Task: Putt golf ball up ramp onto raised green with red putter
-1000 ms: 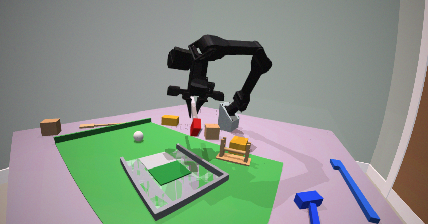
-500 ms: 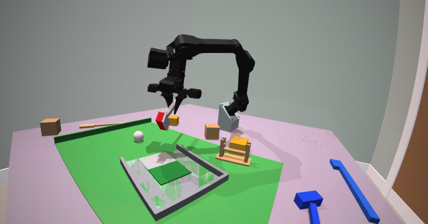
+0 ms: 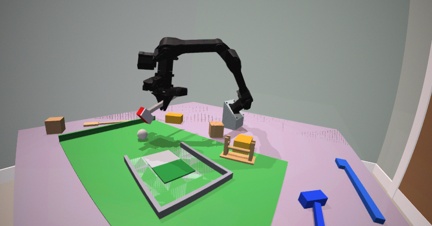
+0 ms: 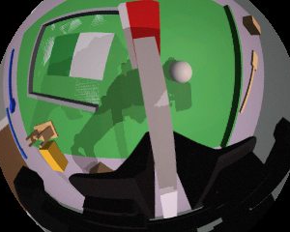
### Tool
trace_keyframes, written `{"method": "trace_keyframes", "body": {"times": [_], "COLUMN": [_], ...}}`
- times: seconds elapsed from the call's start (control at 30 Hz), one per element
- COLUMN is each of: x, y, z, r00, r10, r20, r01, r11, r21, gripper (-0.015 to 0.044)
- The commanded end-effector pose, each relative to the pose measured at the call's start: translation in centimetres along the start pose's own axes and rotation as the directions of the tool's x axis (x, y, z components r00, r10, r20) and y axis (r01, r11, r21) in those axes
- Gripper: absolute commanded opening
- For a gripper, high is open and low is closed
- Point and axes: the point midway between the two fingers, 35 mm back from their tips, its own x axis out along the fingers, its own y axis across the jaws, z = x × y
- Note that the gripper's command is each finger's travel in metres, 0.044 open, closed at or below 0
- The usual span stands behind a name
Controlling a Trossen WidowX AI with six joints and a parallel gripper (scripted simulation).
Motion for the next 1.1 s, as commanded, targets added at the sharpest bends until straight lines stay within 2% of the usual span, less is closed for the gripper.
{"method": "trace_keyframes", "body": {"times": [0.0,0.57,0.8,1.07], "x": [0.1,1.9,2.4,4.9], "y": [-2.3,-9.8,-10.1,-10.0], "z": [-0.7,-4.4,-4.5,-4.5], "r00": [1.000,1.000,1.000,1.000], "r10": [-0.005,0.022,0.023,0.024], "r20": [0.003,0.013,0.013,0.014], "r01": [0.004,-0.025,-0.027,-0.028], "r11": [0.997,0.924,0.919,0.919], "r21": [0.075,0.382,0.394,0.394], "gripper": [0.0000,0.0000,0.0000,0.0000]}}
